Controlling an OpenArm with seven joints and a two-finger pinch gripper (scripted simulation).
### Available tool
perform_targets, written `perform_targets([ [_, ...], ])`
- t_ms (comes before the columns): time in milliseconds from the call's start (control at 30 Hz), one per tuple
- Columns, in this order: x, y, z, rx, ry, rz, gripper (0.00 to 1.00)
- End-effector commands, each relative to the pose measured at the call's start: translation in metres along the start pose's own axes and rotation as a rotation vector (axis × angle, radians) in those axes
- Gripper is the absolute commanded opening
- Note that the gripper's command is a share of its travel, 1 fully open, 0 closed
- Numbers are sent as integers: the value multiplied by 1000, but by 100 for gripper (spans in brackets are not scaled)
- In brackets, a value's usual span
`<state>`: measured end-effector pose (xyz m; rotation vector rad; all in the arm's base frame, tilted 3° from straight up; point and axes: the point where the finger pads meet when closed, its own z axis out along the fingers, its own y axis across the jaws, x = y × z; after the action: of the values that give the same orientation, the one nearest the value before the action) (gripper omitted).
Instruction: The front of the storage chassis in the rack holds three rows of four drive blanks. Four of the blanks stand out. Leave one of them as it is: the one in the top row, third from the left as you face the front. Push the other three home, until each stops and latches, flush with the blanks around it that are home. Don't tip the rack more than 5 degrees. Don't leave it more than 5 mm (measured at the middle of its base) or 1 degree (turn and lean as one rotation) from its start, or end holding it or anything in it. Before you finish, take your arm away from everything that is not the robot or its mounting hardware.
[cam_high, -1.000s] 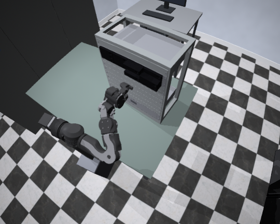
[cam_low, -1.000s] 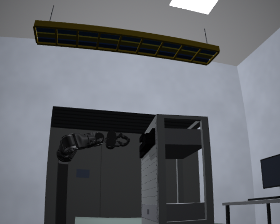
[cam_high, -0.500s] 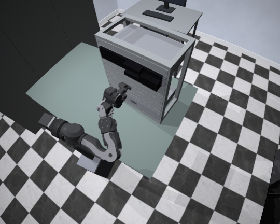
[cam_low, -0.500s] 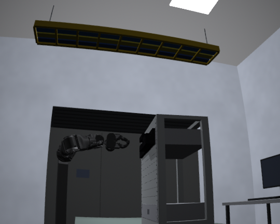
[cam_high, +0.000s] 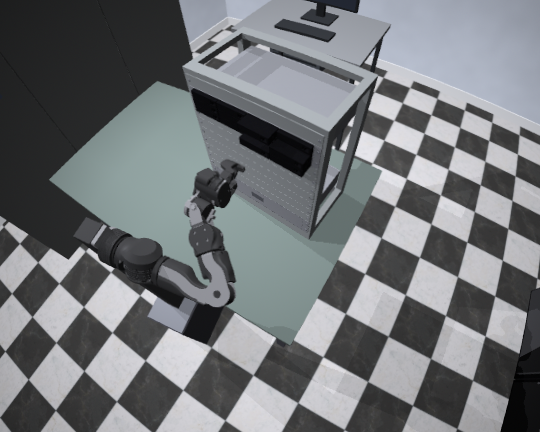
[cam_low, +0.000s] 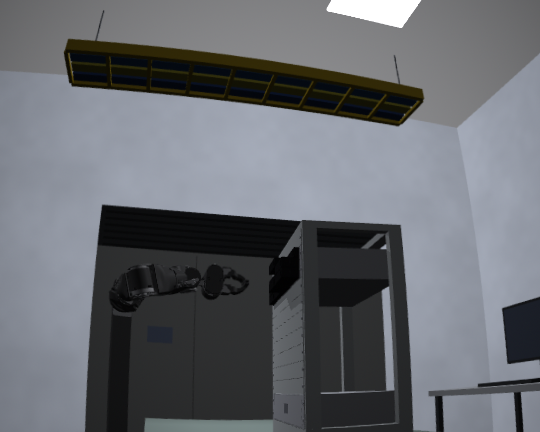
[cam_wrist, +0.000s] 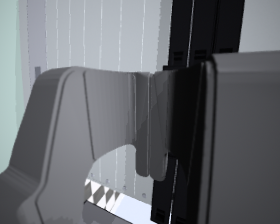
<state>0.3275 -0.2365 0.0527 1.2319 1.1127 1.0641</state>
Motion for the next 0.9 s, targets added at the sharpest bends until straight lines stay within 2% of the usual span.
perform_targets([
  [0, 0, 3, 0, -21, -107, 21, 0],
  [233, 0, 3, 5, -21, -107, 22, 0],
  [567, -7, 4, 62, -18, -108, 22, 0],
  [867, -7, 4, 65, -19, -107, 22, 0],
])
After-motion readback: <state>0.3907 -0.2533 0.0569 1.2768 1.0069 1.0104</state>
